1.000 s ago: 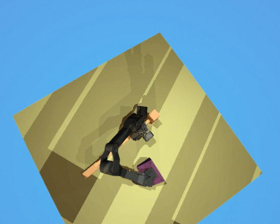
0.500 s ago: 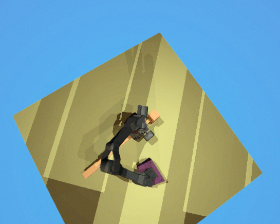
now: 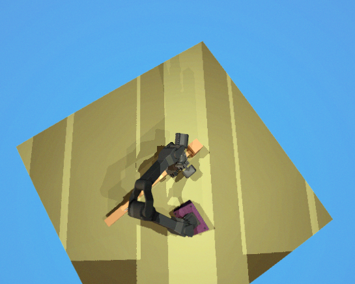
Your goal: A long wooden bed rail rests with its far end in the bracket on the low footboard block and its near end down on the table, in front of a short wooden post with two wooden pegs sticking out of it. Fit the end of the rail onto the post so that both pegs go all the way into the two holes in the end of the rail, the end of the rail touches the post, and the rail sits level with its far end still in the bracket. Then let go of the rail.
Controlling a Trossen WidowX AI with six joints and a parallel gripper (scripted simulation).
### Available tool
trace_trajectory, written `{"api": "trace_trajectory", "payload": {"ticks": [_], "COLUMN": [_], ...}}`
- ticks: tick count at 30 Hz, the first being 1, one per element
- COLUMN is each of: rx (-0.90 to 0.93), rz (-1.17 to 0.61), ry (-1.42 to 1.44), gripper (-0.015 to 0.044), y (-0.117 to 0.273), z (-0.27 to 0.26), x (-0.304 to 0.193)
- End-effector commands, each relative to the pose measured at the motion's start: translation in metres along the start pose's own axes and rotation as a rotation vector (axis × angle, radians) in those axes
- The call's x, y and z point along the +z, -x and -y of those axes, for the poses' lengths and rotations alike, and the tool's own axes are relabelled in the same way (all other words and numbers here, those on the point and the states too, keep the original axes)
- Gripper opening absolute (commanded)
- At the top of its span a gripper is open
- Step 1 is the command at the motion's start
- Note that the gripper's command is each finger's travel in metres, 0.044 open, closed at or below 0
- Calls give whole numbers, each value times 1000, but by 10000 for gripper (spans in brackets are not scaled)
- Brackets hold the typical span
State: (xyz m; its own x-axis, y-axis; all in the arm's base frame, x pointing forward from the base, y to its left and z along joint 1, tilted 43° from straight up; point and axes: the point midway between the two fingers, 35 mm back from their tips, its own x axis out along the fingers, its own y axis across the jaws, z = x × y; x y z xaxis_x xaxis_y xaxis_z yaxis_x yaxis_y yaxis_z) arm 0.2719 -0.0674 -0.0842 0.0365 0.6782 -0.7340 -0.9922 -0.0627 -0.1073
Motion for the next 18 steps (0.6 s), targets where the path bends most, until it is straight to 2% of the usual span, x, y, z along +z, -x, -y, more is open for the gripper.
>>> {"api": "trace_trajectory", "payload": {"ticks": [1,7,18], "rx": [-3,-3,1], "rz": [-5,-5,0], "ry": [1,1,0], "gripper": [0,0,289], "y": [1,2,0], "z": [0,0,0], "x": [-3,-5,-2]}}
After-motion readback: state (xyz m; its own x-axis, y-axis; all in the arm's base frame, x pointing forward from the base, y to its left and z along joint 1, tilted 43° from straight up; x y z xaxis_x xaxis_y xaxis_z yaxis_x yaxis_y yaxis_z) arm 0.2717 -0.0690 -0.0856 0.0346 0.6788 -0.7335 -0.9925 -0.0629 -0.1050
